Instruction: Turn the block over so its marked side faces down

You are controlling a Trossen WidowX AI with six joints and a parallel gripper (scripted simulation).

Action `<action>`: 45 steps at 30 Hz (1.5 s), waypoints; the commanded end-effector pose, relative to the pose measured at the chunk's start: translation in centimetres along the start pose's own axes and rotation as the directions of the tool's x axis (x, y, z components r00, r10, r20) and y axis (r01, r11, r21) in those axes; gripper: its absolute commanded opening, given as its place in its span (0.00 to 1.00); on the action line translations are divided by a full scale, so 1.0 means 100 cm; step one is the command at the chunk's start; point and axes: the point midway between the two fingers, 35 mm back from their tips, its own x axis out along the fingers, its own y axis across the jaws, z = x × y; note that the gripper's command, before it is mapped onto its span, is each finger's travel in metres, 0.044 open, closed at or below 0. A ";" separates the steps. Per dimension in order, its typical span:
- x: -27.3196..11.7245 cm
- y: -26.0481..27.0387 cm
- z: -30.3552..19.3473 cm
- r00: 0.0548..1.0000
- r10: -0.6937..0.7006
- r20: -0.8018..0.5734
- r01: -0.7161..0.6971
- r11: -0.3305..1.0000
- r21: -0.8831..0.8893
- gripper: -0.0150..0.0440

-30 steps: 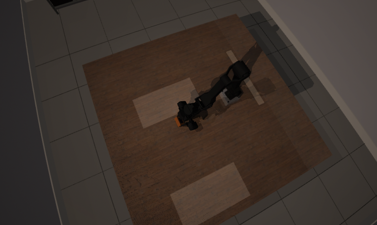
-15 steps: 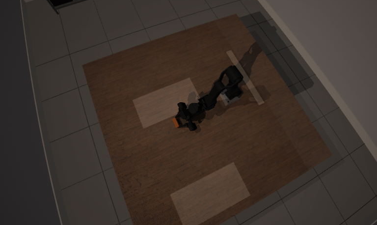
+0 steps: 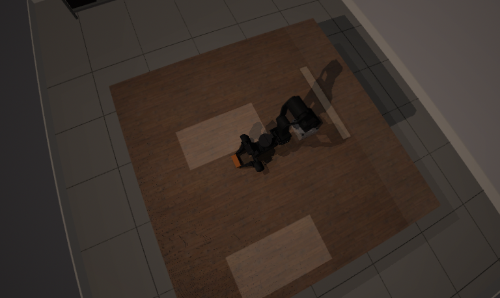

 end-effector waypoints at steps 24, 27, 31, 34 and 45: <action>-0.012 -0.001 0.000 0.997 -0.004 0.072 0.004 1.000 -0.004 0.39; -0.012 -0.001 0.000 0.997 -0.004 0.072 0.004 1.000 -0.004 0.52; -0.012 -0.001 0.000 0.997 -0.004 0.072 0.004 1.000 -0.004 0.70; -0.012 -0.001 0.000 0.997 -0.004 0.072 0.004 1.000 -0.004 0.83; -0.012 -0.001 0.000 0.997 -0.004 0.072 0.004 1.000 -0.004 1.00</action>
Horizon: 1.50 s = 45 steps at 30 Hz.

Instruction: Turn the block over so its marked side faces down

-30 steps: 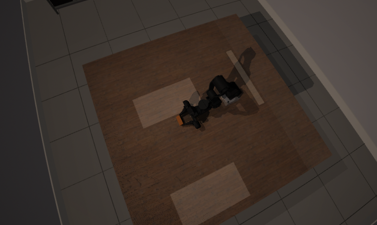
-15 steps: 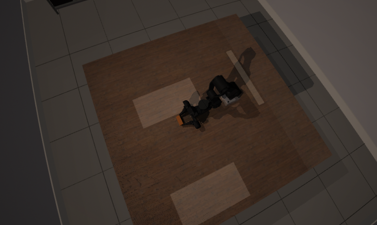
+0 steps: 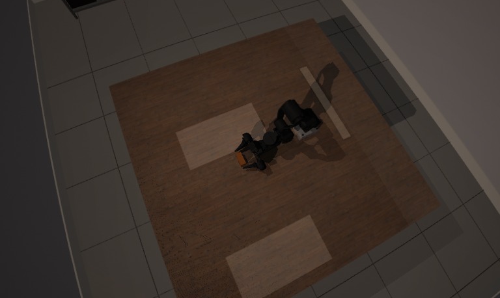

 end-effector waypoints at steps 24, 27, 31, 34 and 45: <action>0.000 0.000 0.000 1.000 -0.002 0.000 0.002 1.000 -0.006 1.00; 0.001 0.000 0.000 1.000 -0.003 -0.005 0.003 1.000 -0.007 1.00; 0.013 -0.004 0.003 0.994 -0.018 -0.105 0.016 1.000 -0.021 1.00; 0.019 -0.006 0.011 0.980 -0.027 -0.197 0.022 0.999 -0.030 1.00; -0.020 0.000 0.062 0.875 -0.005 -0.484 0.002 1.000 -0.008 1.00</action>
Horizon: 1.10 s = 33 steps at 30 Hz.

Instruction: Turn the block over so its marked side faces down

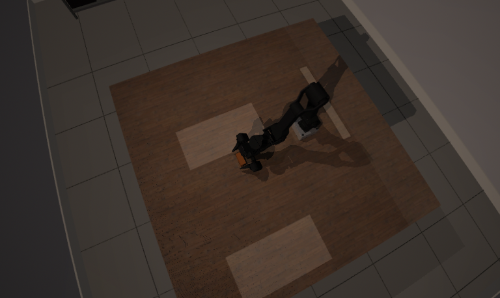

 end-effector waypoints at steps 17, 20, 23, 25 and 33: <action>-0.070 0.001 0.028 0.958 0.025 -0.286 -0.021 1.000 0.015 1.00; -0.067 0.002 0.033 0.943 0.024 -0.331 -0.021 1.000 0.014 1.00; -0.062 0.002 0.043 0.907 0.023 -0.421 -0.020 1.000 0.011 1.00; -0.059 0.002 0.049 0.877 0.022 -0.479 -0.020 1.000 0.010 1.00; -0.055 0.002 0.070 0.724 0.023 -0.689 -0.021 1.000 0.011 1.00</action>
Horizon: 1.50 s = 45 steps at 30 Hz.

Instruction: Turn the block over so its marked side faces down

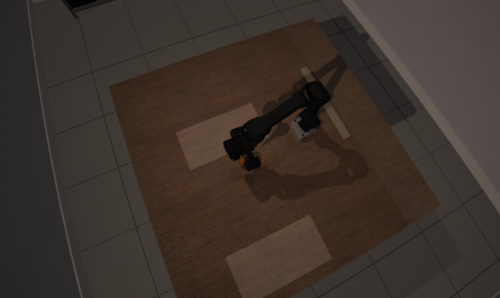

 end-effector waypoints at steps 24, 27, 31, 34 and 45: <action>0.046 0.000 -0.001 0.982 0.005 -0.188 -0.006 1.000 -0.002 1.00; 0.050 0.000 -0.002 0.982 0.005 -0.188 -0.006 1.000 -0.002 1.00; 0.057 0.000 -0.003 0.982 0.005 -0.188 -0.006 1.000 -0.002 1.00; 0.062 0.000 -0.004 0.982 0.005 -0.188 -0.006 1.000 -0.002 1.00; 0.074 0.000 -0.007 0.982 0.005 -0.188 -0.006 1.000 -0.002 0.91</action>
